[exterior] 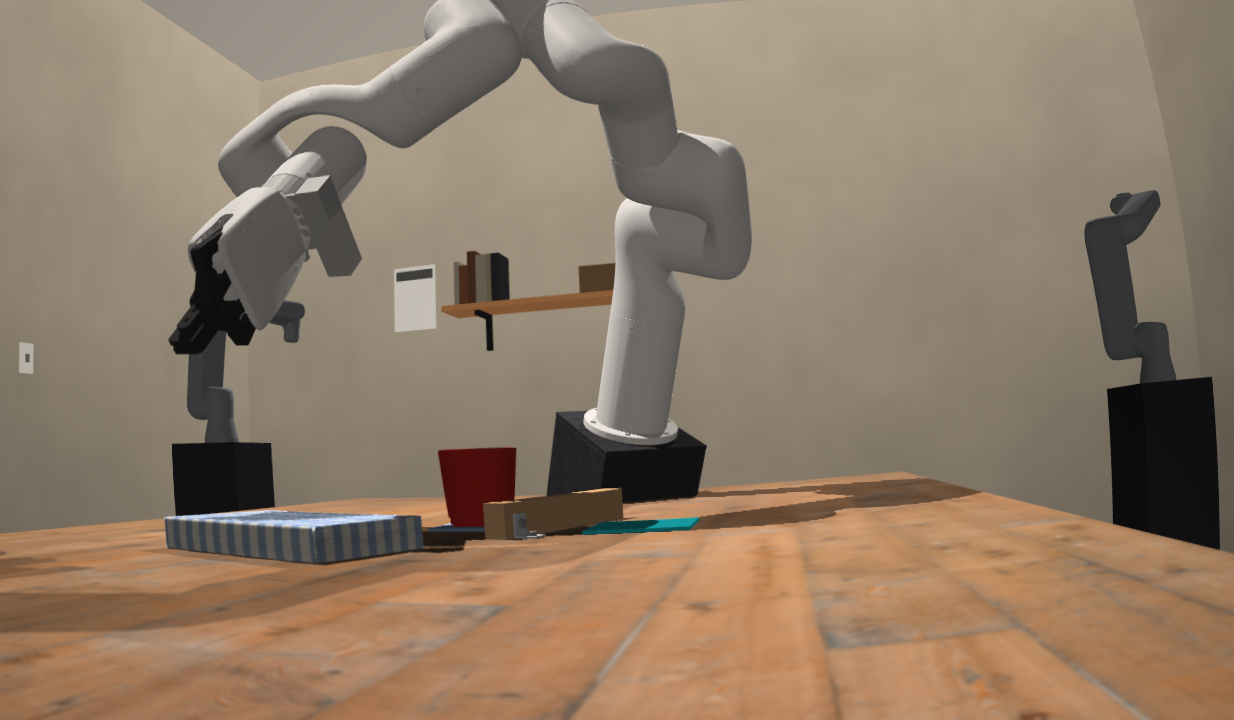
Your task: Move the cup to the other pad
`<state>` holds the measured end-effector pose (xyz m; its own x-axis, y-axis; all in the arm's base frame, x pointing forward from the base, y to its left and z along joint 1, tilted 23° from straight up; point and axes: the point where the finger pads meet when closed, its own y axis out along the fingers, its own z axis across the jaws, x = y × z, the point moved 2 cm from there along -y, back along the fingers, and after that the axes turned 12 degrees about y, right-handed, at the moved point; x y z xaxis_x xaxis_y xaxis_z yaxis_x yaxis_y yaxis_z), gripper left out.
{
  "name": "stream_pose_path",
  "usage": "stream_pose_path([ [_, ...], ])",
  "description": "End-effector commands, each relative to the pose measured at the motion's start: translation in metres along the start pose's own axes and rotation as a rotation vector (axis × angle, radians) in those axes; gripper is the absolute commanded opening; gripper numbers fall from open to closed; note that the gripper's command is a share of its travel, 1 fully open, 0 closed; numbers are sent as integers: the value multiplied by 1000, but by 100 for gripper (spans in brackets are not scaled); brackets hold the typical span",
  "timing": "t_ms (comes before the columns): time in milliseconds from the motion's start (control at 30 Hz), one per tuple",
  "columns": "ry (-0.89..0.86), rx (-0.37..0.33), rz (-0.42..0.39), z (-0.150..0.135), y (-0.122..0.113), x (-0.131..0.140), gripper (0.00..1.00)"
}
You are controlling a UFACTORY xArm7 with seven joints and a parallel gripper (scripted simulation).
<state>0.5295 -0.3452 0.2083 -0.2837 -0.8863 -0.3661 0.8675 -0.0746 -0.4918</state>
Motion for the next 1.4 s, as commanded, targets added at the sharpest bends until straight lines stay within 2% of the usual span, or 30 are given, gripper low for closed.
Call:
stream_pose_path([
  [0,34,-137,-53,-36,-29,-21,0],
  [33,34,-137,-53,-36,-29,-21,0],
  [67,50,-191,-60,-50,-37,-30,0],
  [133,50,-191,-60,-50,-37,-30,0],
  [167,64,-242,-69,-65,-46,-37,0],
  [233,64,-242,-69,-65,-46,-37,0],
  [267,78,-292,-75,-79,-54,-44,0],
  [300,78,-292,-75,-79,-54,-44,0],
  [333,91,-340,-82,-93,-62,-51,0],
  [400,91,-340,-82,-93,-62,-51,0],
  [433,104,-385,-91,-105,-70,-57,0],
  [467,104,-385,-91,-105,-70,-57,0],
  [500,117,-432,-95,-119,-77,-65,0],
  [567,117,-432,-95,-119,-77,-65,0],
  [600,129,-476,-102,-131,-84,-71,0],
  [700,129,-476,-102,-131,-84,-71,0],
  [800,162,-593,-120,-164,-103,-88,0],
  [833,162,-593,-120,-164,-103,-88,0],
  [900,180,-656,-130,-182,-114,-96,0],
  [933,180,-656,-130,-182,-114,-96,0],
  [1033,199,-723,-139,-201,-124,-106,0],
  [1133,206,-752,-145,-209,-129,-110,0],
  [1367,207,-756,-146,-210,-130,-110,0],
])
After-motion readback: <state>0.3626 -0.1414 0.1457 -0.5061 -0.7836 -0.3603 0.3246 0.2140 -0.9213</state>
